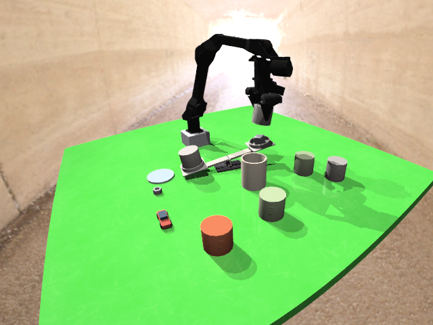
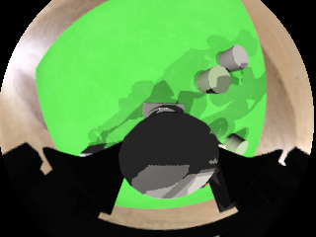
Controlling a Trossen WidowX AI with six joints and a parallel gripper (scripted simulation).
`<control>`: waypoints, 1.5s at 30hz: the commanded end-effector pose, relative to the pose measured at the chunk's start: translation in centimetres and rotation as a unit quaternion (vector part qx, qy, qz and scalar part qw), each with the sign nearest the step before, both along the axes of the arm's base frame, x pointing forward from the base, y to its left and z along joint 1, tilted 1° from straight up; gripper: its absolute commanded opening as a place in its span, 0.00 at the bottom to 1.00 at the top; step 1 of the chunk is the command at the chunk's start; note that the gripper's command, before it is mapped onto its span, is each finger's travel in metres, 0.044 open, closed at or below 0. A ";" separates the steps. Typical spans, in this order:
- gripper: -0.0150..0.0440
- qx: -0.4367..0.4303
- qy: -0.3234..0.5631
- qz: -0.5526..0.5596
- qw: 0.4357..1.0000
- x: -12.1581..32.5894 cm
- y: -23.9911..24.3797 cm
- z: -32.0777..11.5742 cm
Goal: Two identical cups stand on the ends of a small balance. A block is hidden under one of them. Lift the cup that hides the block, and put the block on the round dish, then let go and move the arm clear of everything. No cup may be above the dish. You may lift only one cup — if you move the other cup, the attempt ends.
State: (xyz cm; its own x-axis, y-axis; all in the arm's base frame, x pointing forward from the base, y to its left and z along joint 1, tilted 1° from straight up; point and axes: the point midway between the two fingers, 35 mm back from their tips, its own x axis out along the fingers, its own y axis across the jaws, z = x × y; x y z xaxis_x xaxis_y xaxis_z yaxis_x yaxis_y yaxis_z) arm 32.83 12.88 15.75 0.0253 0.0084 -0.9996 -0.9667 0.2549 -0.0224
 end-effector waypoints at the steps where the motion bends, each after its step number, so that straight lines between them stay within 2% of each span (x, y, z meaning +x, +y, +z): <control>1: 0.25 0.001 -0.001 0.000 1.000 0.0 0.0 0.0; 25: 0.25 0.001 -0.001 0.000 1.000 0.0 0.1 0.0; 45: 0.25 0.006 -0.002 0.002 1.000 -5.9 8.1 -6.1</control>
State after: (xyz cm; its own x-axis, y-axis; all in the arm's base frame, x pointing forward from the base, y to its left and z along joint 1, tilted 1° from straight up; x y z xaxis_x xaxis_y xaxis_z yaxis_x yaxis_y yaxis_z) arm 27.76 20.13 10.07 0.0174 0.0120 -0.9998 -0.9691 0.2461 -0.0139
